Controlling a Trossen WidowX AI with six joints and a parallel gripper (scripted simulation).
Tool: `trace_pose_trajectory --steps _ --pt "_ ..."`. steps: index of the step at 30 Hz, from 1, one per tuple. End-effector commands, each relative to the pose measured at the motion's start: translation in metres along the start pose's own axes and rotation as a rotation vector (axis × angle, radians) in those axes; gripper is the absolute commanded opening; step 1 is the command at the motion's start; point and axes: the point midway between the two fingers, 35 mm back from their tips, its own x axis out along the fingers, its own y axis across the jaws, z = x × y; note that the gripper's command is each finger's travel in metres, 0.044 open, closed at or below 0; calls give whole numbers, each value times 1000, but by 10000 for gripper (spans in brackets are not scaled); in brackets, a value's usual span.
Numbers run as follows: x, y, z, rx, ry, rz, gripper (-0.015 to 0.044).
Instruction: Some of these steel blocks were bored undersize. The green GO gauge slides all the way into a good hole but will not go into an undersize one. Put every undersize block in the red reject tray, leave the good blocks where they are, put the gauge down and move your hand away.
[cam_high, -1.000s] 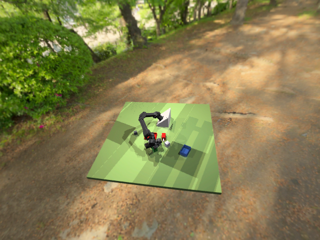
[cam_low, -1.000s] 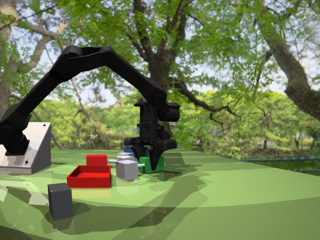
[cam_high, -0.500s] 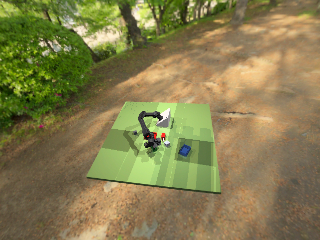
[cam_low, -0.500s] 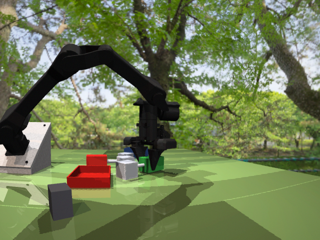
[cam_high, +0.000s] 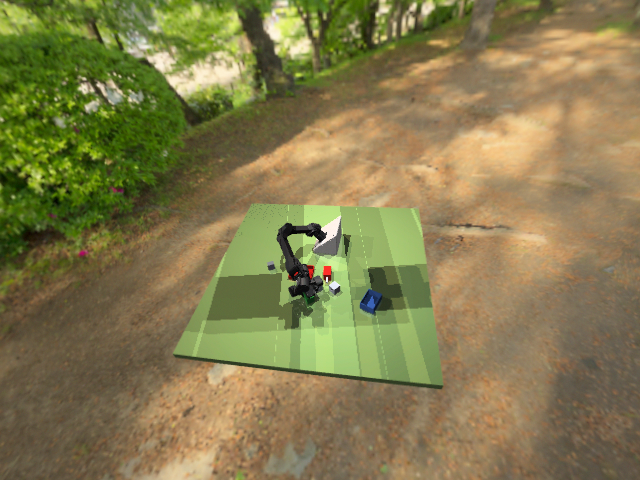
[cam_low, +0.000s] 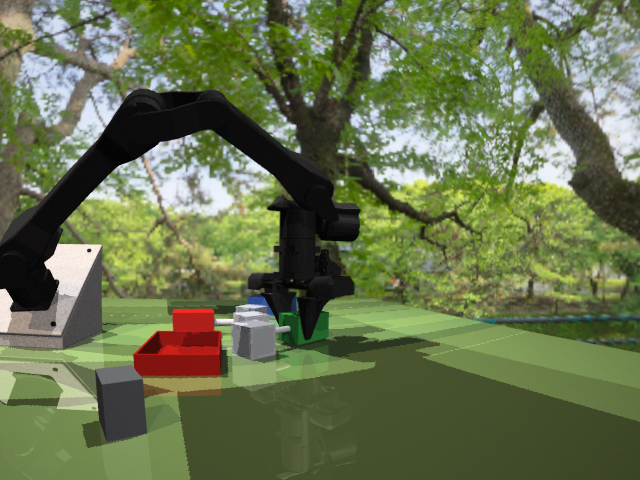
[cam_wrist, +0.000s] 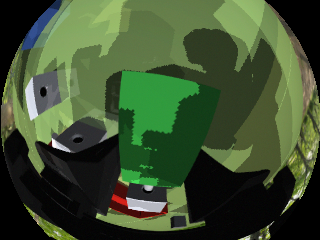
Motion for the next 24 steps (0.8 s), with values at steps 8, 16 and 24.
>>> trace_pose_trajectory --steps 8,16,24 --pt "0 0 -4 1 -4 -7 0" --pt "-1 -1 -7 1 -4 -7 0" --pt "-2 -1 -10 0 -4 -7 0"
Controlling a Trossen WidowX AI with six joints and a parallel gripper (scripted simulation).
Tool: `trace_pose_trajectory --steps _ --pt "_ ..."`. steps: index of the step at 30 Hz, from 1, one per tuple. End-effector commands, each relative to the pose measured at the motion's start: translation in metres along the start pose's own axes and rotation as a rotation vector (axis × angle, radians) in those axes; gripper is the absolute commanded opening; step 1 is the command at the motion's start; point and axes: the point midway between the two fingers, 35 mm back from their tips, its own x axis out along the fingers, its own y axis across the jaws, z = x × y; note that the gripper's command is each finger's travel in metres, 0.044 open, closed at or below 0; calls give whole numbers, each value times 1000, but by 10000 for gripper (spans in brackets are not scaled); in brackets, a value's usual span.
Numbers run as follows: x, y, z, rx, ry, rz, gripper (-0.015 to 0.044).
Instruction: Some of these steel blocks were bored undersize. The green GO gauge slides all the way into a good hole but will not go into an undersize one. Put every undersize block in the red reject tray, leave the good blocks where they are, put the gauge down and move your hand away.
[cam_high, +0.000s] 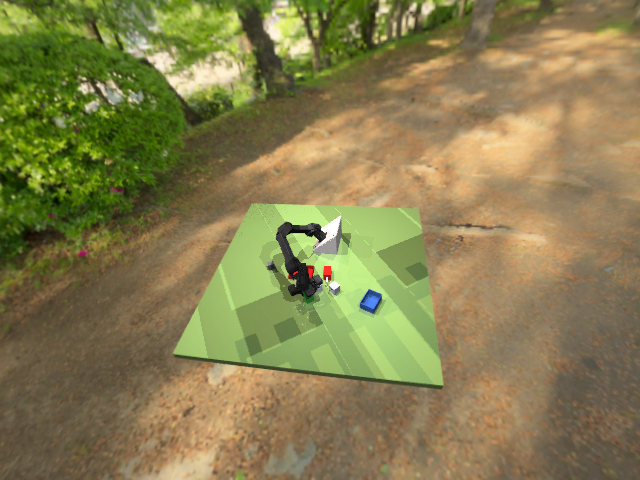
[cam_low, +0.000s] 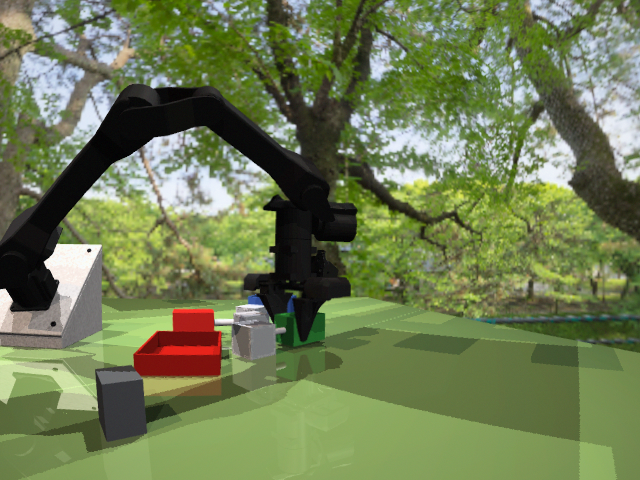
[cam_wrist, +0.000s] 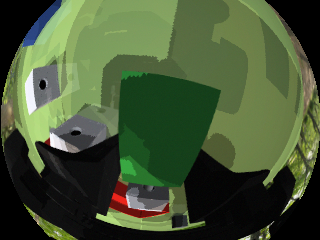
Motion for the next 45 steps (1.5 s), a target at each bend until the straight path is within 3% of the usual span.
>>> trace_pose_trajectory --steps 1,45 --pt "-3 -1 -1 -2 -5 -8 0" --pt "-1 0 -10 1 -6 -4 0"
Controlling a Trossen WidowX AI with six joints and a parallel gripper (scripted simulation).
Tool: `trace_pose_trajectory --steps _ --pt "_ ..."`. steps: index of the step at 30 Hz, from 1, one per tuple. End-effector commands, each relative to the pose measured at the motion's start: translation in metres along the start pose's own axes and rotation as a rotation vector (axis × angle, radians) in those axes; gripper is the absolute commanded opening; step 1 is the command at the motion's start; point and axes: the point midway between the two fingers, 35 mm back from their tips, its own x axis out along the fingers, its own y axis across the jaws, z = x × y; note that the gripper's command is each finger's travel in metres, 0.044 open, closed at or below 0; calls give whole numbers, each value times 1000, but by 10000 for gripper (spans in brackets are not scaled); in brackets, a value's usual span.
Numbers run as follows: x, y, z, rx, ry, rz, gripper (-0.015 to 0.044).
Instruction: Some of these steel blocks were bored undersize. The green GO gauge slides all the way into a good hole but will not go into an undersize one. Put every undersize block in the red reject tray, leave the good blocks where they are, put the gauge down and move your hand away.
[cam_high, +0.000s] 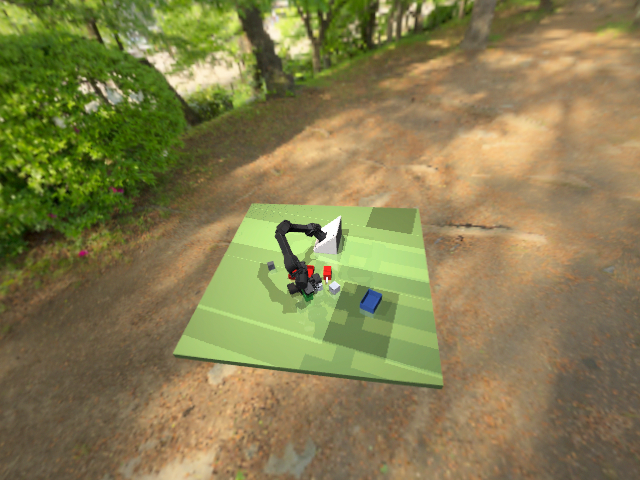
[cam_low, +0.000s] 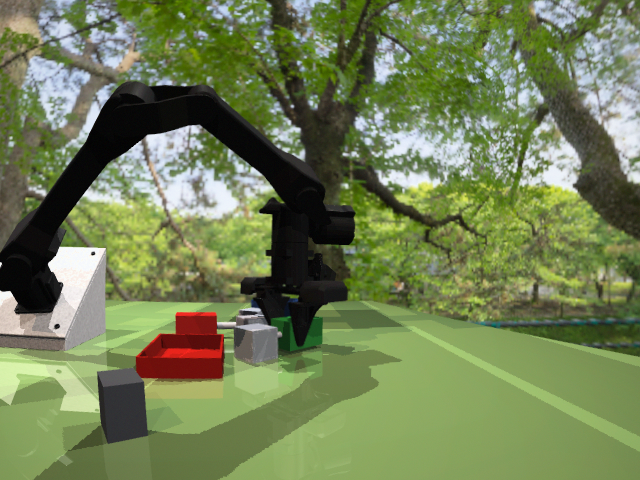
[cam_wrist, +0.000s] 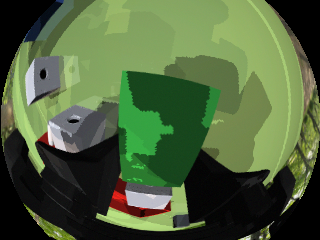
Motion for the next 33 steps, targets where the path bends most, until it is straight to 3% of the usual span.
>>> trace_pose_trajectory --steps 1,33 --pt "-1 -1 2 1 -2 -3 0" --pt "-2 -1 16 -3 -6 -7 0"
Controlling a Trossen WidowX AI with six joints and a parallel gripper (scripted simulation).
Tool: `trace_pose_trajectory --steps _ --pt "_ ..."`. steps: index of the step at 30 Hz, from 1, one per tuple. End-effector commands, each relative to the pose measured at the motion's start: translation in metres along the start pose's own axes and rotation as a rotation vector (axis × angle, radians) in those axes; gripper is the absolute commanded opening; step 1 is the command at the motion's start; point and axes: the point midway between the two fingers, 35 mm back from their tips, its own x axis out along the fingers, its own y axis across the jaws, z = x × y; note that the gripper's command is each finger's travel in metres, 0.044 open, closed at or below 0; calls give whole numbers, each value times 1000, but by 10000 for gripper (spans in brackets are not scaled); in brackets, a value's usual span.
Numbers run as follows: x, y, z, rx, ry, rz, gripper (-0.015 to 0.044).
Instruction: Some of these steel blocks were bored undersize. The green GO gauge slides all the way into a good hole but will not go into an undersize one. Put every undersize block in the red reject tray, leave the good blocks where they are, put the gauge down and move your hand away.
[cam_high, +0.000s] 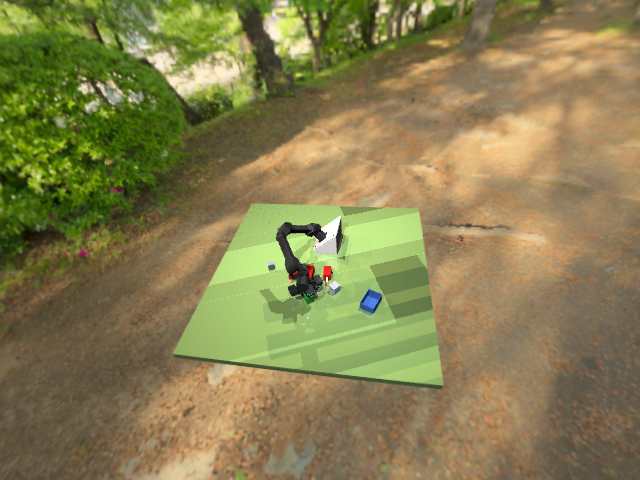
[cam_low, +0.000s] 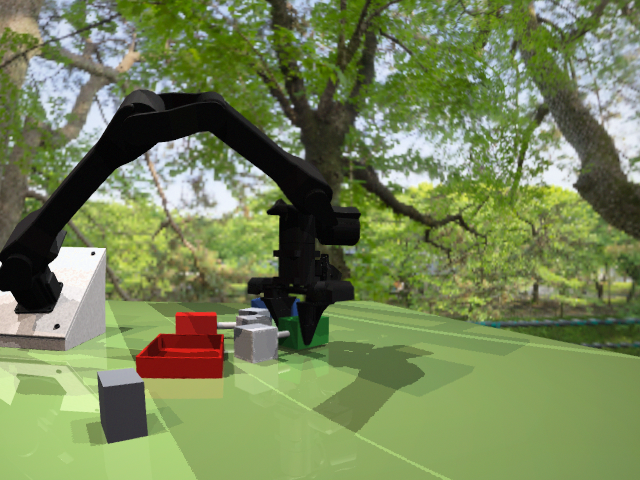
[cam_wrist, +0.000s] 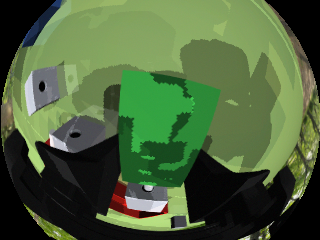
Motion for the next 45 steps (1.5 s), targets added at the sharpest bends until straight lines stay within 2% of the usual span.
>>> trace_pose_trajectory --steps 1,45 --pt "-2 0 2 2 -5 -4 0" --pt "-3 2 19 1 -8 -4 0"
